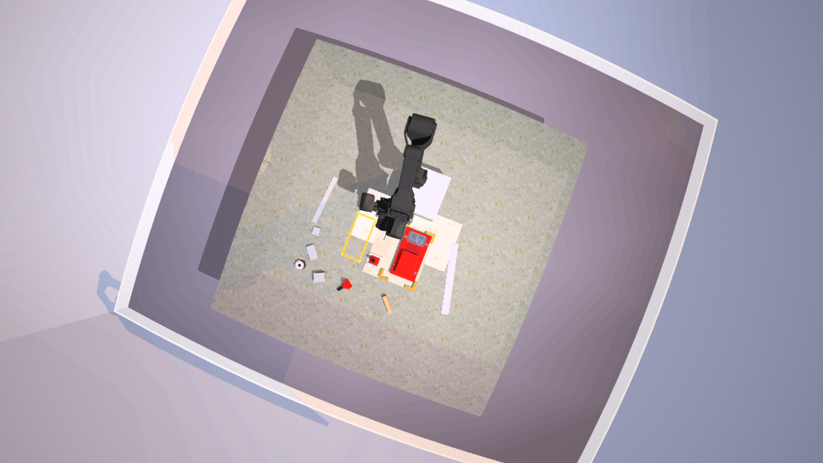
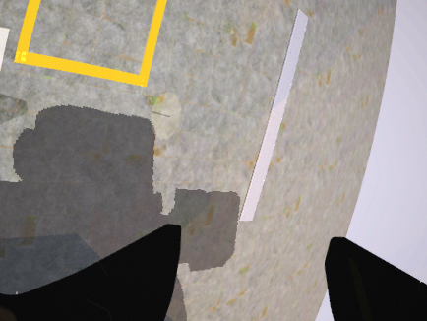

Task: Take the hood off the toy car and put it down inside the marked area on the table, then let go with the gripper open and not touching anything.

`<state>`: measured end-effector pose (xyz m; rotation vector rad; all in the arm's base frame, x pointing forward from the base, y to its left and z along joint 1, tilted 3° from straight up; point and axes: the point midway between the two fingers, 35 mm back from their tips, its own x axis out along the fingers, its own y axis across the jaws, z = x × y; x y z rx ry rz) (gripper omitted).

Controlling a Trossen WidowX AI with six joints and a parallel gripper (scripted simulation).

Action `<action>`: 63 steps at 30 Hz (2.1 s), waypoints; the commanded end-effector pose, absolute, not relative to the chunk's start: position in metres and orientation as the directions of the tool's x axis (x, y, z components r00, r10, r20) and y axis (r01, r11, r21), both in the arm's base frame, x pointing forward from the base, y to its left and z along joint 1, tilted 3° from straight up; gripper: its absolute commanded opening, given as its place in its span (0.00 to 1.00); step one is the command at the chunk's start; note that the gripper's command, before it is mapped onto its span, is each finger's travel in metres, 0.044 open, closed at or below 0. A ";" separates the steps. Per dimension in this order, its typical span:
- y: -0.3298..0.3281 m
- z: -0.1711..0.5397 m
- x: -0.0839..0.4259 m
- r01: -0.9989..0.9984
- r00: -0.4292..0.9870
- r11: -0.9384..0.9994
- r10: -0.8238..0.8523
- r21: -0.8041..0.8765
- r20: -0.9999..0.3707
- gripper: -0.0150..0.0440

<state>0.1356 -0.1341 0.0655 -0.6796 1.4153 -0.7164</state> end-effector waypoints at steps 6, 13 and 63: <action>-0.119 0.068 0.169 0.067 0.060 0.717 -0.697 -0.694 -0.714 0.89; -0.089 0.069 0.220 0.103 0.096 0.841 -0.539 -0.531 -0.837 1.00; 0.026 0.044 0.344 0.202 0.061 0.979 -0.041 -0.028 -0.997 1.00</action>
